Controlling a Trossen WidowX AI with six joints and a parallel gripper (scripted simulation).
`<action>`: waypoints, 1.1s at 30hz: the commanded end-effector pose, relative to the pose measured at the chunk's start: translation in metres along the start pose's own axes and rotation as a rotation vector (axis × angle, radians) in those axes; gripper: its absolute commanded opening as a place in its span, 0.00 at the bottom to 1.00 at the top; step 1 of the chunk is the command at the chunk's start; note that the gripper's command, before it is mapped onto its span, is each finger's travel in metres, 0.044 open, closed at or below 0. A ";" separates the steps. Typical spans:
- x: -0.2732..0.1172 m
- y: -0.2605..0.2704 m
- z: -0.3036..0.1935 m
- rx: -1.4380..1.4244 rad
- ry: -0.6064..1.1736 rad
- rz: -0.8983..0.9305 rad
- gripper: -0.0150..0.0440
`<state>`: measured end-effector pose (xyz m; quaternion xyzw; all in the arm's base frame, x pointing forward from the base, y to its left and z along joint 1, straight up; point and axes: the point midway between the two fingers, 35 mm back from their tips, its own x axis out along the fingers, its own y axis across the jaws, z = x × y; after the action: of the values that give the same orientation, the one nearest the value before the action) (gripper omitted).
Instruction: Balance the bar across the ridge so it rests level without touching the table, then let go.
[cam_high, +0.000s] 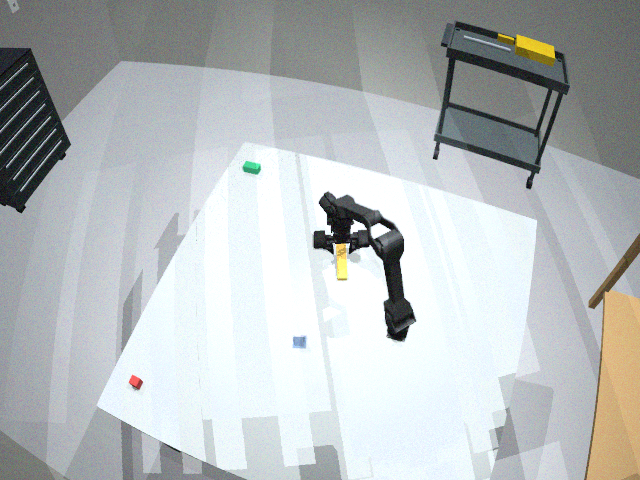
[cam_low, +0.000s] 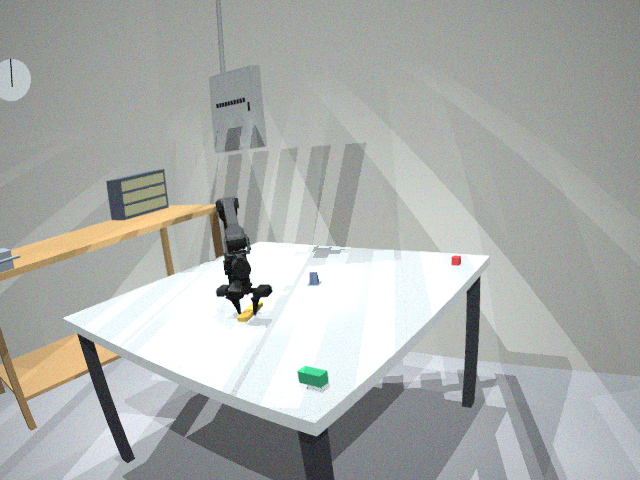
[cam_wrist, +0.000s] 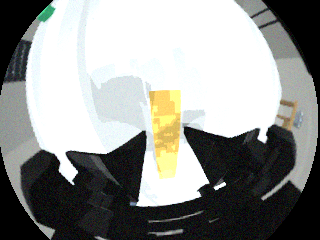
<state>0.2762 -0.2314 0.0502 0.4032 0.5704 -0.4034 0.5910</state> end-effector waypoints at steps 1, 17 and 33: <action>0.000 0.000 0.000 0.000 0.000 0.001 0.57; -0.017 0.001 0.002 0.000 0.000 0.000 0.25; -0.058 0.002 0.004 -0.002 -0.001 -0.001 0.25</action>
<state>0.2784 -0.2332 0.0994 0.4037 0.5726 -0.4031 0.5888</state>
